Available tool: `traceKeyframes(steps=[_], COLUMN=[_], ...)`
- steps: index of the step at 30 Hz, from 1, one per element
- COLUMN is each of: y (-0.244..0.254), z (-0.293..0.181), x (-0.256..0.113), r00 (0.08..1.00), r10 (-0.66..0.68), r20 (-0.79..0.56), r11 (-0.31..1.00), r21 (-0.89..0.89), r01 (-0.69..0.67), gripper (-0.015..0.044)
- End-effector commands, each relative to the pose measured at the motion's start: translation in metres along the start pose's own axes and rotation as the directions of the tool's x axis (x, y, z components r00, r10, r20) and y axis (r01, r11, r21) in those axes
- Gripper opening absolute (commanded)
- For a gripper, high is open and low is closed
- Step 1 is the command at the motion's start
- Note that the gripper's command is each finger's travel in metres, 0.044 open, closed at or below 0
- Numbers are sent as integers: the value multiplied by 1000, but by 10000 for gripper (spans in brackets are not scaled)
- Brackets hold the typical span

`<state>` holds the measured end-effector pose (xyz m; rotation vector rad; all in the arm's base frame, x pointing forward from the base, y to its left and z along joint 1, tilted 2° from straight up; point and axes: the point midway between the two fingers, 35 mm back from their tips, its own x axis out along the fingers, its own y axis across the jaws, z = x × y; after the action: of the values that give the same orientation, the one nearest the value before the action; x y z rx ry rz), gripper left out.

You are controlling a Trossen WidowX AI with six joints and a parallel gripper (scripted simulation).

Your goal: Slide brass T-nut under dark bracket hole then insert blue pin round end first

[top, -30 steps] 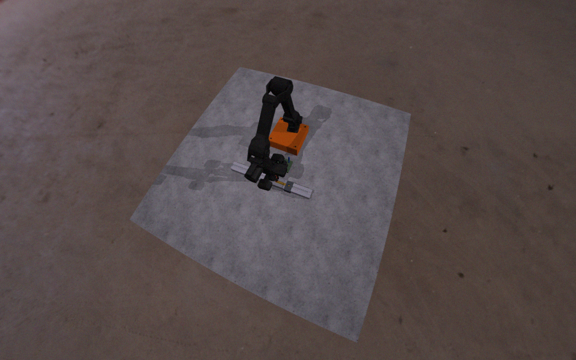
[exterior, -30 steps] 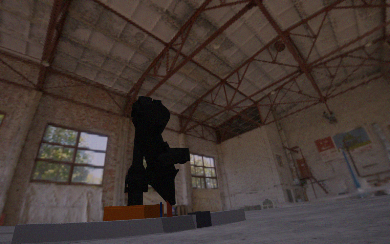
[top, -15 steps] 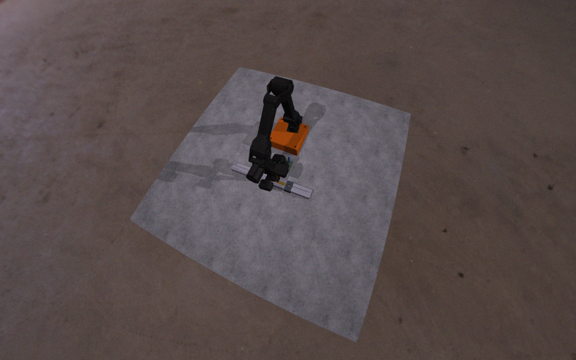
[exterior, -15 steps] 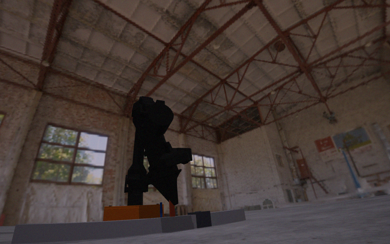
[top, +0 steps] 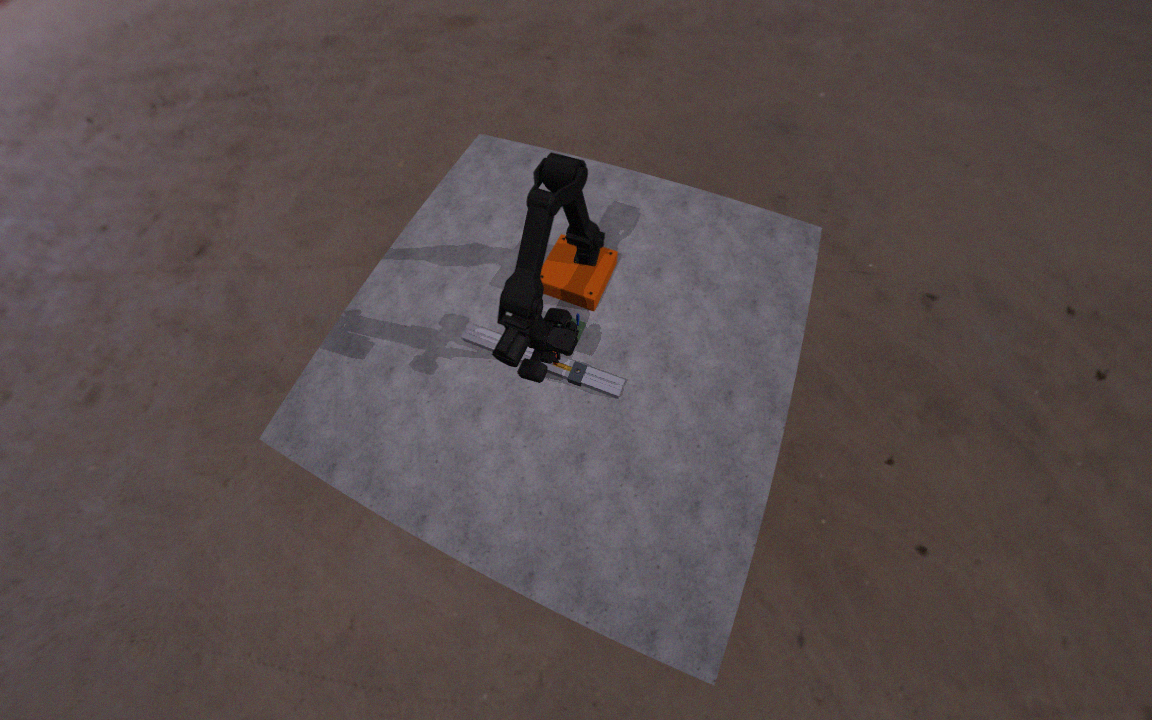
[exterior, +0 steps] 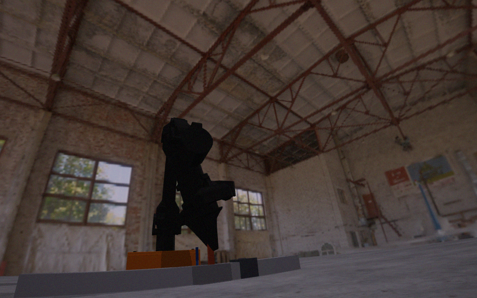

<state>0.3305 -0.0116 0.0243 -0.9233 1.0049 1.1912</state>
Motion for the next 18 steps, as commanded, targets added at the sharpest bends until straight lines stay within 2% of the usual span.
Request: traceKeyframes(steps=[1, 5, 16, 18], y=[0, 0, 0, 0], z=[0, 0, 0, 0], x=[0, 0, 0, 0], r00=[1000, 1000, 1000, 1000], r10=[0, 0, 0, 0], r20=[0, 0, 0, 0], r11=[1000, 1000, 1000, 1000], r21=[0, 0, 0, 0], r01=[0, 0, 0, 0], gripper=[-150, -150, 139, 145])
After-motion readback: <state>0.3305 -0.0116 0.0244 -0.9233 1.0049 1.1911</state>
